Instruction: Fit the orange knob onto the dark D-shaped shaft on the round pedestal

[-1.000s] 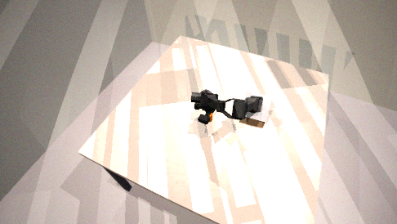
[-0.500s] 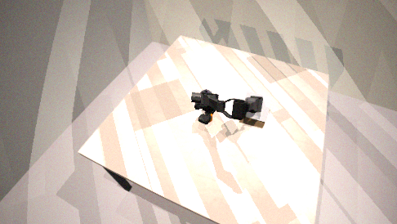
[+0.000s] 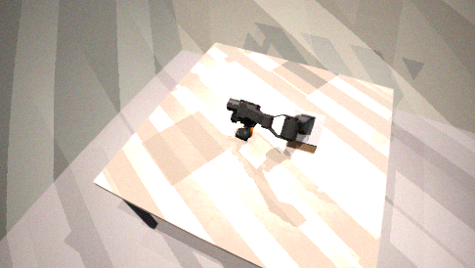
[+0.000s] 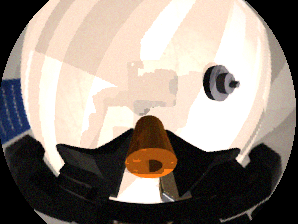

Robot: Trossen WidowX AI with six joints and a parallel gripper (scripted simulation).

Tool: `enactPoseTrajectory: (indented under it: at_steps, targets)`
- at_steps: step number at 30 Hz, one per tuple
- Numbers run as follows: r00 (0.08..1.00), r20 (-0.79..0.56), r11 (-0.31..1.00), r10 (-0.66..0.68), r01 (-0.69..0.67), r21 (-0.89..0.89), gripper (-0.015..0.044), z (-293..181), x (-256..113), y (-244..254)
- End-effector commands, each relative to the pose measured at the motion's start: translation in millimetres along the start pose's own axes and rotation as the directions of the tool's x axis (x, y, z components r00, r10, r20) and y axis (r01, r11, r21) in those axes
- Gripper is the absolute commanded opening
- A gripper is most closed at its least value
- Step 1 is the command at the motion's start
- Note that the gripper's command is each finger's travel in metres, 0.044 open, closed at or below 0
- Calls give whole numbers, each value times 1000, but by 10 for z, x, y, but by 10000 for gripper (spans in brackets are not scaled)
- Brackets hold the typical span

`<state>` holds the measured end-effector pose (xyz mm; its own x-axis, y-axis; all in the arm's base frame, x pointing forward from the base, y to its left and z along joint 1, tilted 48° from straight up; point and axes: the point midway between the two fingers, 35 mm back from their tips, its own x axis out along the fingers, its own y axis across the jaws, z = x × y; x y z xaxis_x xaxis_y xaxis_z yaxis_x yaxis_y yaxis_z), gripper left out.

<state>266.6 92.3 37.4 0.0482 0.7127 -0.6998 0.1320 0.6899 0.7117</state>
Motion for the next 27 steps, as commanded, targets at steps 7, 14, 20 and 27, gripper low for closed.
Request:
enactPoseTrajectory:
  at_steps: [7,14,20,27]
  targets:
    - [1000,-14,1000,12,-12,4,0,-19,-519,0]
    - [999,-28,999,40,-39,11,0,-100,-864,38]
    - [999,-28,999,40,-40,11,0,-50,-863,-6]
    - [999,-27,999,39,-38,11,0,94,-831,-140]
